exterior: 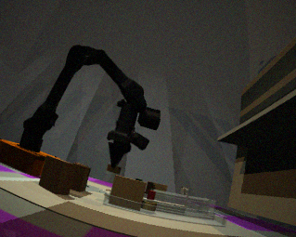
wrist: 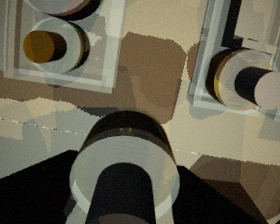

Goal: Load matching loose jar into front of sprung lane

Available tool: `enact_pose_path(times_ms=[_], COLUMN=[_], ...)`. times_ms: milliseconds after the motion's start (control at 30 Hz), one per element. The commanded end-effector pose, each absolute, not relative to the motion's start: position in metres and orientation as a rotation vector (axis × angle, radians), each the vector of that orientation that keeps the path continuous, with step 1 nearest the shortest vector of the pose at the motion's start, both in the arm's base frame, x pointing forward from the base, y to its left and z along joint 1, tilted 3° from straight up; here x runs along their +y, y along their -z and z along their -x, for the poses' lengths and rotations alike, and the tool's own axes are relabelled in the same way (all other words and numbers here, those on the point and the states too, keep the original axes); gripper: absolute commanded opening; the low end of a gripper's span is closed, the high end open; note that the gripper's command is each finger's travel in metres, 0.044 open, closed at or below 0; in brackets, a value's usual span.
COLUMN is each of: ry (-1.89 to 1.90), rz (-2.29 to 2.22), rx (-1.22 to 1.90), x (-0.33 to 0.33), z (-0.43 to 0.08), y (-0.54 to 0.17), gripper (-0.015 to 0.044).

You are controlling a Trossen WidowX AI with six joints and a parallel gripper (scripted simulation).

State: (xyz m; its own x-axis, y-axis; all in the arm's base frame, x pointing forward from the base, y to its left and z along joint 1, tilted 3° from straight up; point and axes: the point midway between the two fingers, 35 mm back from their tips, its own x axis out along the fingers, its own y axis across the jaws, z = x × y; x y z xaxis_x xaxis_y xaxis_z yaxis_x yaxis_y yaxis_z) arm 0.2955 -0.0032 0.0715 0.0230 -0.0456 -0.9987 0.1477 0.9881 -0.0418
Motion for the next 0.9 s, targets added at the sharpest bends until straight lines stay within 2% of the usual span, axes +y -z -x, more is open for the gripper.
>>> enact_pose_path(times_ms=[0,367,867], ry=[0.150,0.155,0.155], rz=[-0.076,-0.068,-0.068], rx=[1.533,1.534,1.535], x=[-0.023,-0.073,-0.075], z=[-0.293,-0.280,-0.280], y=[-0.069,-0.057,-0.033], gripper=[0.0000,0.0000,0.0000])
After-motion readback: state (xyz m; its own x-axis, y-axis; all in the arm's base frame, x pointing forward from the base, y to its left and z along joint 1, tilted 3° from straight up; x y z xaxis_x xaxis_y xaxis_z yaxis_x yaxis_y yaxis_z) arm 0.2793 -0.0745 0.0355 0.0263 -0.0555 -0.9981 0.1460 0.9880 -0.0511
